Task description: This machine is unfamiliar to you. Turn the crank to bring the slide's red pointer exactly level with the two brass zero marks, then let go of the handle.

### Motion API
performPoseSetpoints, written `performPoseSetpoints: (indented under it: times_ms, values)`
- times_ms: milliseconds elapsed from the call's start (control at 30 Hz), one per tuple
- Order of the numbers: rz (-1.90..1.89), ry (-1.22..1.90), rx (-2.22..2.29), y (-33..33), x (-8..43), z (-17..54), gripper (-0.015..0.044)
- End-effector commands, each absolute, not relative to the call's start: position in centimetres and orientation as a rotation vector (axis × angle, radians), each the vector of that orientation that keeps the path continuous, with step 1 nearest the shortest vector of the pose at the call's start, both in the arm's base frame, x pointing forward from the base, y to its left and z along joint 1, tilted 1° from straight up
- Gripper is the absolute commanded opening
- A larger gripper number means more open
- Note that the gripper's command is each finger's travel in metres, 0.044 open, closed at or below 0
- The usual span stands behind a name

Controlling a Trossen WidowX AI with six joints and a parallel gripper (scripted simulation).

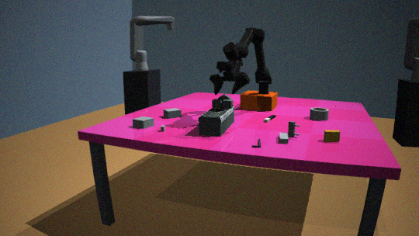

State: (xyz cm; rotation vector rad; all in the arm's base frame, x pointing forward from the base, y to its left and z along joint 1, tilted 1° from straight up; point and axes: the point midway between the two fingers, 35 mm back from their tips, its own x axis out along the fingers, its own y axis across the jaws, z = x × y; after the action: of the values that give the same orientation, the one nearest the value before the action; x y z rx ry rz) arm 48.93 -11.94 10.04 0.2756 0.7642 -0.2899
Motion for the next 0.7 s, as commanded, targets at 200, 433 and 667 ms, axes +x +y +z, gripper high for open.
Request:
performPoseSetpoints:
  times_ms: [200,433,667]
  values:
    - [-0.294,0.761,0.279,-12.0,49.0,11.1,0.044]
    - [-0.29,0.763,0.275,-12.0,48.8,15.4,0.044]
    - [-0.222,0.776,0.21,-12.5,45.8,15.5,0.044]
